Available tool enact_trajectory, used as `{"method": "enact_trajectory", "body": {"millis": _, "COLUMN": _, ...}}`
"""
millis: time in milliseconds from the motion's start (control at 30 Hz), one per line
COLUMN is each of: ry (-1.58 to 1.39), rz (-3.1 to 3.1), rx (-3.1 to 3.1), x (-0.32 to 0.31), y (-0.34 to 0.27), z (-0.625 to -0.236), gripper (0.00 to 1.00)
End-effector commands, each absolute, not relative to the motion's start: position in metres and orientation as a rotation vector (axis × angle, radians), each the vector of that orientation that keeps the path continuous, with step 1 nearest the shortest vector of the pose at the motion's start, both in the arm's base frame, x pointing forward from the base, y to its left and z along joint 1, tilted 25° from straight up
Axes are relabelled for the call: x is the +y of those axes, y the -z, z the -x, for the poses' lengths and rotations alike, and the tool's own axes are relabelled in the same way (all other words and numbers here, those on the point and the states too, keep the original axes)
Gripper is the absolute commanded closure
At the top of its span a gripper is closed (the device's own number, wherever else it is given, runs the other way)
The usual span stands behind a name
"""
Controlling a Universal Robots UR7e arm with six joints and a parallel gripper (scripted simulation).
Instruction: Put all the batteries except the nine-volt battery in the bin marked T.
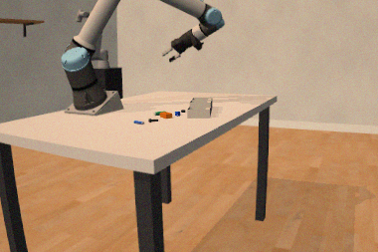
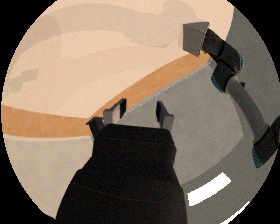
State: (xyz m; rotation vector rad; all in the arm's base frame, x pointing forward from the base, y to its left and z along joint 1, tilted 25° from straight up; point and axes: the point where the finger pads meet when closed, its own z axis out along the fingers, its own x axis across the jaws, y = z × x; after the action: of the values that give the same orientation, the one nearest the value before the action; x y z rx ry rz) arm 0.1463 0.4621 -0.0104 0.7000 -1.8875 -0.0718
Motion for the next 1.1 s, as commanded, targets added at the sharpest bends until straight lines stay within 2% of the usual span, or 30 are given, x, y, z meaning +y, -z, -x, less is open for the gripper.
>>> {"method": "enact_trajectory", "body": {"millis": 0, "ry": 0.073, "rz": -0.701, "rx": -1.888, "x": 0.463, "y": 0.01, "z": -0.146, "gripper": 0.0}}
{"method": "enact_trajectory", "body": {"millis": 33, "ry": 0.073, "rz": -0.701, "rx": -1.888, "x": 0.463, "y": 0.01, "z": -0.146, "gripper": 0.0}}
{"method": "enact_trajectory", "body": {"millis": 67, "ry": 0.063, "rz": -0.656, "rx": -1.924, "x": 0.456, "y": 0.007, "z": -0.15, "gripper": 0.69}}
{"method": "enact_trajectory", "body": {"millis": 467, "ry": -0.09, "rz": -0.499, "rx": -2.111, "x": 0.418, "y": -0.014, "z": -0.198, "gripper": 0.69}}
{"method": "enact_trajectory", "body": {"millis": 600, "ry": -0.09, "rz": -0.499, "rx": -2.111, "x": 0.418, "y": -0.014, "z": -0.198, "gripper": 0.69}}
{"method": "enact_trajectory", "body": {"millis": 1067, "ry": -0.239, "rz": -0.227, "rx": -2.326, "x": 0.369, "y": -0.037, "z": -0.243, "gripper": 0.69}}
